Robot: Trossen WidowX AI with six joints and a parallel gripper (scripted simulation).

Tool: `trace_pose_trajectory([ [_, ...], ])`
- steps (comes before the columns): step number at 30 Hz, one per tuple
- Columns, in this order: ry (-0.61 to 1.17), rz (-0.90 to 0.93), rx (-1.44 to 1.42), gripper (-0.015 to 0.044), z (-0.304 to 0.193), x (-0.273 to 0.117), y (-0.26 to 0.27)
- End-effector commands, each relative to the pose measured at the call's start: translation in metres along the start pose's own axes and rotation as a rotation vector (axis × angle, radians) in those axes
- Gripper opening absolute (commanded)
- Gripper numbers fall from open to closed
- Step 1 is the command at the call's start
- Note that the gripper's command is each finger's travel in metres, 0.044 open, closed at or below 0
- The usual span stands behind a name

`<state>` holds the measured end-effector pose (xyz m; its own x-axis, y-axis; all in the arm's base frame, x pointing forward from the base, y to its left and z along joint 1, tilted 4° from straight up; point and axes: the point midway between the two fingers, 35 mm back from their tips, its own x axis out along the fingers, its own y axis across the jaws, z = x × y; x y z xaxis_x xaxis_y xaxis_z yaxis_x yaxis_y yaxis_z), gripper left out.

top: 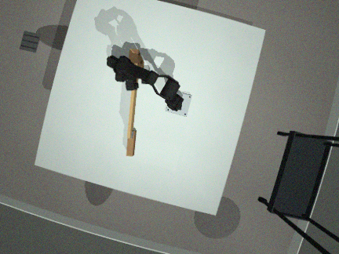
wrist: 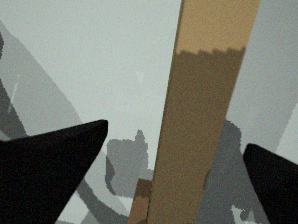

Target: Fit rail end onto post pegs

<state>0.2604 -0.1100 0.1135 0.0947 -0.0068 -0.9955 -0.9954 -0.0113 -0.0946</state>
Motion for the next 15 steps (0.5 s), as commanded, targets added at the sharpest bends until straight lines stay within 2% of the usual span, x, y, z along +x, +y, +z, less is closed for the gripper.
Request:
trace_pose_trajectory([
  [1,0.002,0.000,0.001,0.0440,0.007,-0.007,0.000],
  [4,0.007,-0.004,0.001,0.0440,0.029,-0.028,0.000],
  [15,0.007,-0.004,0.001,0.0440,0.031,-0.030,0.000],
])
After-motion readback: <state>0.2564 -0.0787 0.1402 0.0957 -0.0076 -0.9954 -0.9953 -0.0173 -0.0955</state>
